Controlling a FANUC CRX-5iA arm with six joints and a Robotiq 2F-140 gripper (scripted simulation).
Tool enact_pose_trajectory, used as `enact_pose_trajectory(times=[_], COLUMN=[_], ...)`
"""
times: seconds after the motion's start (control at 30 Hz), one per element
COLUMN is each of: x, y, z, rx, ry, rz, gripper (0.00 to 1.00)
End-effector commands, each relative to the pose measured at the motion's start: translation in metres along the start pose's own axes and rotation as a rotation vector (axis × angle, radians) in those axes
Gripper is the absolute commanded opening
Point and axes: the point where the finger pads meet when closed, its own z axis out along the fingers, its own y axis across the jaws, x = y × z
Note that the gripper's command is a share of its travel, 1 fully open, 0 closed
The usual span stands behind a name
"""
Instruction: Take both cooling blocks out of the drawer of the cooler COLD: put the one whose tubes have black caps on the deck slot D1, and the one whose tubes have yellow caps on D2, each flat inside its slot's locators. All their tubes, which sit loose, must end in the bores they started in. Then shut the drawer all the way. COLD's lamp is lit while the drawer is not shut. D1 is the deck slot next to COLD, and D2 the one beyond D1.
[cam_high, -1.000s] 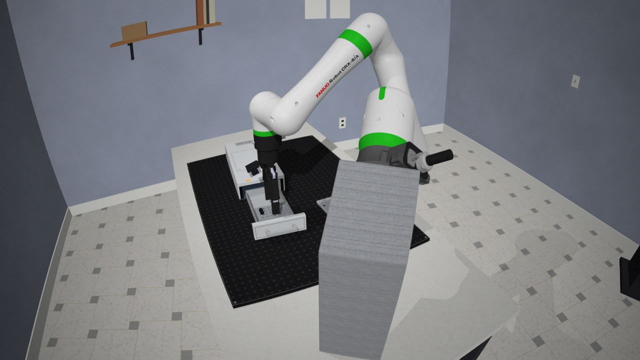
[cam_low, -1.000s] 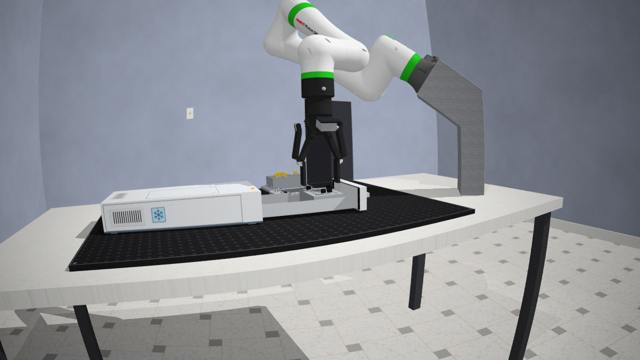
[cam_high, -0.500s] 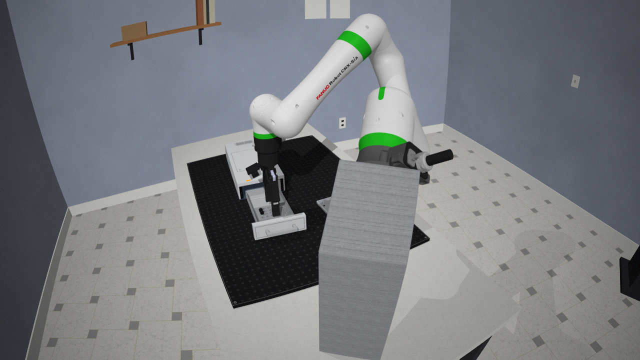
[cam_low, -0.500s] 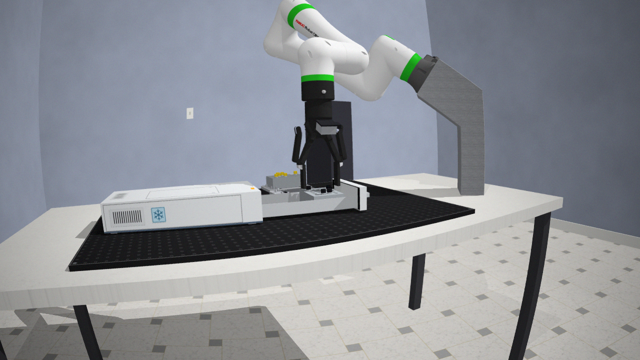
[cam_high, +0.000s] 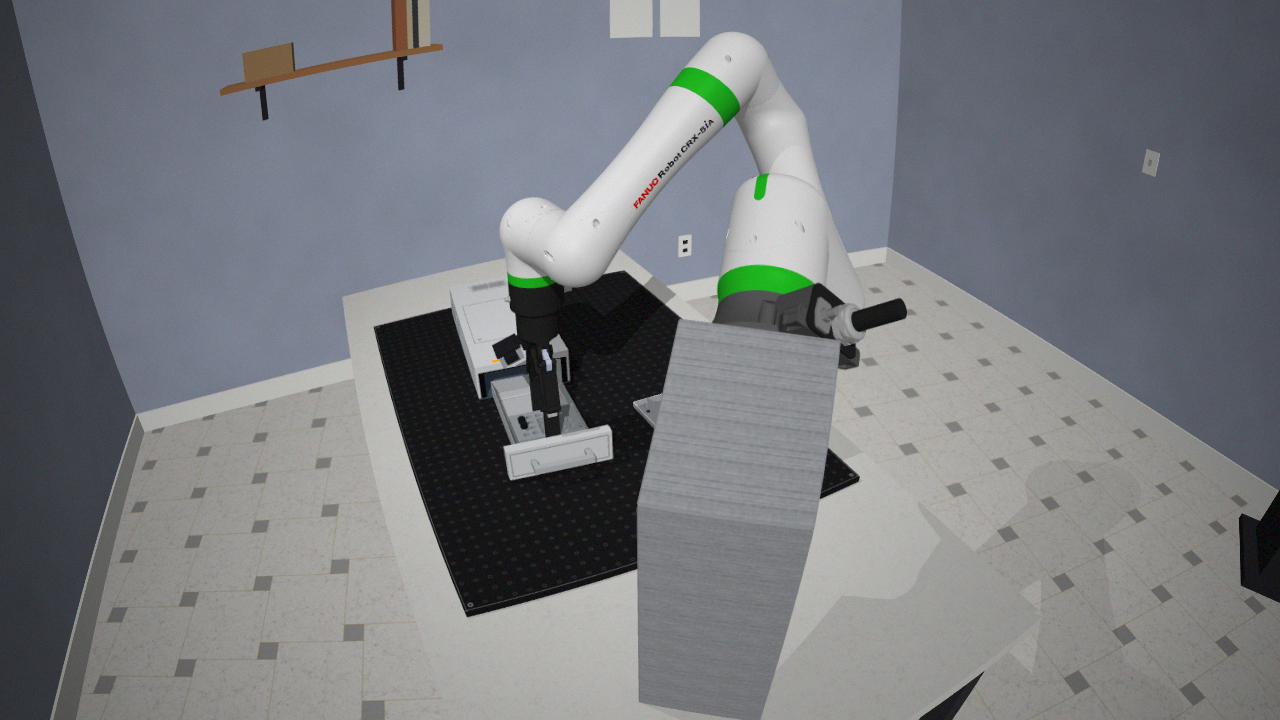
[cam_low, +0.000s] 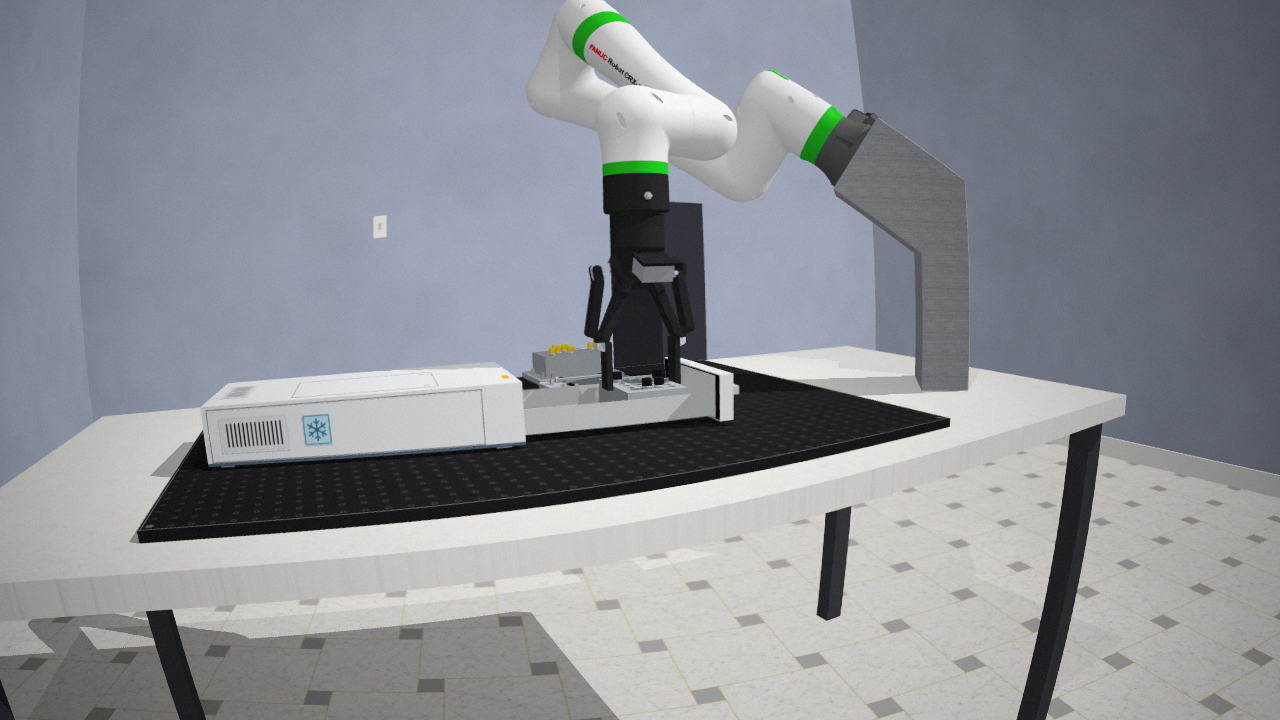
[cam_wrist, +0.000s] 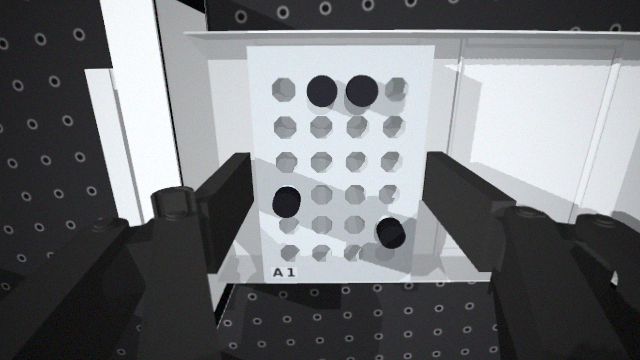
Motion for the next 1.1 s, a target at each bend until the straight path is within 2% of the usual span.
enact_pose_trajectory(times=[0.0, 0.5, 0.67, 1.07], x=[0.0004, 0.0004, 0.0004, 0.0004], y=[0.0006, 0.0006, 0.0006, 0.0006], z=[0.0028, 0.0074, 0.0074, 0.0074], rx=[-0.001, -0.001, -0.001, -0.001], ry=[0.001, 0.001, 0.001, 0.001], rz=[0.0, 0.0, 0.0, 0.0], gripper=[0.66, 0.66, 0.61, 0.43])
